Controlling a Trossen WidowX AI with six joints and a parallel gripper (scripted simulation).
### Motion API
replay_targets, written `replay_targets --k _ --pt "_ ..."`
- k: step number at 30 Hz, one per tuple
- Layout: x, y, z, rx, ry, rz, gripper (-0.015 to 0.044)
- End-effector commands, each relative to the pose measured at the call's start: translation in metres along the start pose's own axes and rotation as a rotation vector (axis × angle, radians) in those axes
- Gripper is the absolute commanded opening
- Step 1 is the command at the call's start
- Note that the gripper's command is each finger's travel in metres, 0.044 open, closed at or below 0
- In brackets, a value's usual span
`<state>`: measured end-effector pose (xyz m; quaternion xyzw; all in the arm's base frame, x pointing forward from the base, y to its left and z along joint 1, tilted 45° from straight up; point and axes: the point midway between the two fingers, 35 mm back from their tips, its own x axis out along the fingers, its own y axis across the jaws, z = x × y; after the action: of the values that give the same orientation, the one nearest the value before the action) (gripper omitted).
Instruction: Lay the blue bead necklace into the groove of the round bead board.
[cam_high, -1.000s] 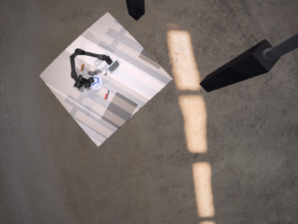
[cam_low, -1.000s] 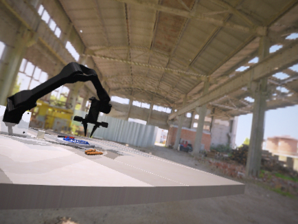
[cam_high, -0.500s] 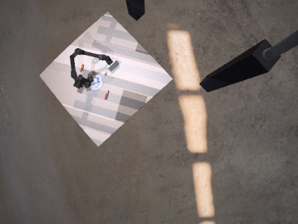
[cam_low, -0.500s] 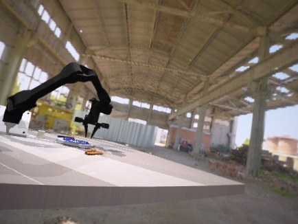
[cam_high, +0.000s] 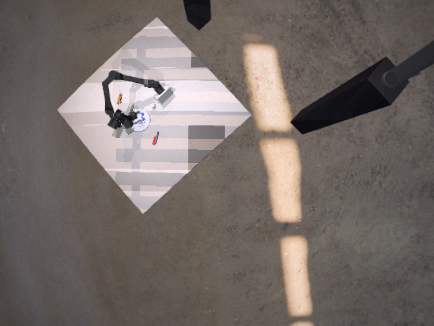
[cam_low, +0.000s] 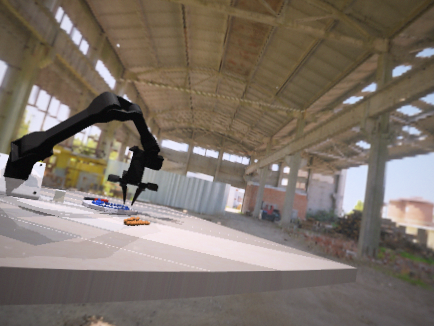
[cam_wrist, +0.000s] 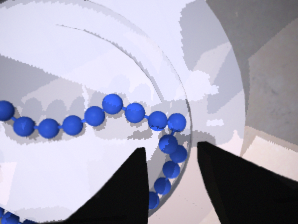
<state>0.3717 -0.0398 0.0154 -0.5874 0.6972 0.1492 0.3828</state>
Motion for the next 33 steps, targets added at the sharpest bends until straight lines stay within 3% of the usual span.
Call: replay_targets --k 1,8,13,33 --pt "0.0067 0.0001 -0.0001 -0.009 0.004 -0.003 0.012" --pt "0.0138 0.0004 -0.0006 -0.011 0.006 -0.004 0.012" --pt "0.0117 0.0004 -0.0009 -0.003 0.003 0.001 0.0" --pt "0.0117 0.0004 -0.0009 -0.003 0.003 0.001 0.0"
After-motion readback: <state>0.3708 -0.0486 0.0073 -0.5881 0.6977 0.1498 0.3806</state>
